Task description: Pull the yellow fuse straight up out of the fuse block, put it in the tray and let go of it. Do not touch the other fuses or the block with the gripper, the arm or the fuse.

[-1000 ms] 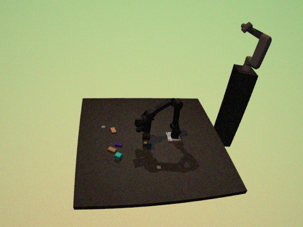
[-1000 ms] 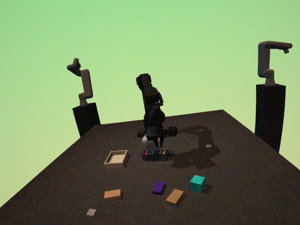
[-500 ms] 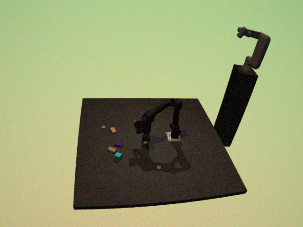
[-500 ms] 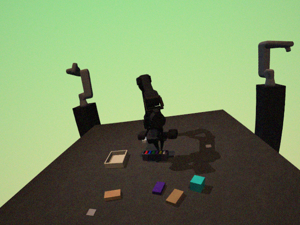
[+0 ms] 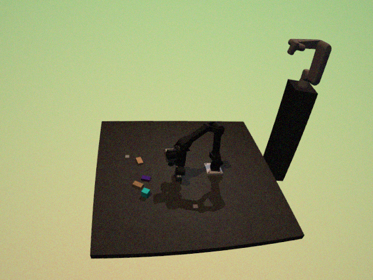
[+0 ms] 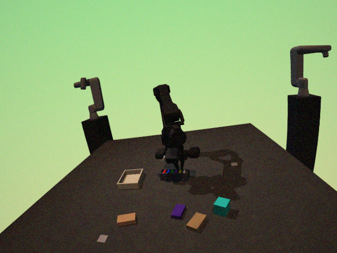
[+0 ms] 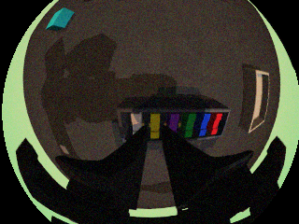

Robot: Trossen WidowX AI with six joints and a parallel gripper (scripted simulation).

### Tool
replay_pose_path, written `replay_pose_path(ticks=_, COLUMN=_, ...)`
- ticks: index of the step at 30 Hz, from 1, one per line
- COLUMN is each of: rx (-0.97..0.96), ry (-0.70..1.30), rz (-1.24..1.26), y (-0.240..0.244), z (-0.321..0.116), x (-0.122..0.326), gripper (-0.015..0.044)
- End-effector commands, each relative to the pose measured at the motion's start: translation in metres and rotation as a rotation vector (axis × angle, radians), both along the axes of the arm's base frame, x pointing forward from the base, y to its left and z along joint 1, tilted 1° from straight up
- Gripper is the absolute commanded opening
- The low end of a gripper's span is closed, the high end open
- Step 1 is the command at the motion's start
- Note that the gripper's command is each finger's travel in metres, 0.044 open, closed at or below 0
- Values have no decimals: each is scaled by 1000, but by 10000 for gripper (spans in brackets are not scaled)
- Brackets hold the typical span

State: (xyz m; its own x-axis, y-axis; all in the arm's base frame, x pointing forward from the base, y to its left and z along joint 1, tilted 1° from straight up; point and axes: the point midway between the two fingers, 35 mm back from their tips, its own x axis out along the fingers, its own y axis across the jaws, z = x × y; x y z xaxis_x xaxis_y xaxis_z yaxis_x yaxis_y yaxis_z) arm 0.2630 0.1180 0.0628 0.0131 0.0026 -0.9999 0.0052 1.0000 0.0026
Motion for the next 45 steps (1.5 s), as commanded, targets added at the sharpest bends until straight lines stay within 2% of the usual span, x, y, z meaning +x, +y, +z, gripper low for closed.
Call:
replay_pose_path(ticks=1, rx=-4, ry=-1, rz=2, y=-1, z=-1, x=0, gripper=69)
replay_pose_path(ticks=23, rx=-4, ry=-1, rz=2, y=-1, z=-11, x=0, gripper=69)
replay_pose_path(ticks=33, rx=0, ry=-1, rz=0, y=0, z=-10, x=0, gripper=2)
replay_pose_path(ticks=45, rx=0, ry=-1, rz=0, y=0, z=-6, x=0, gripper=0)
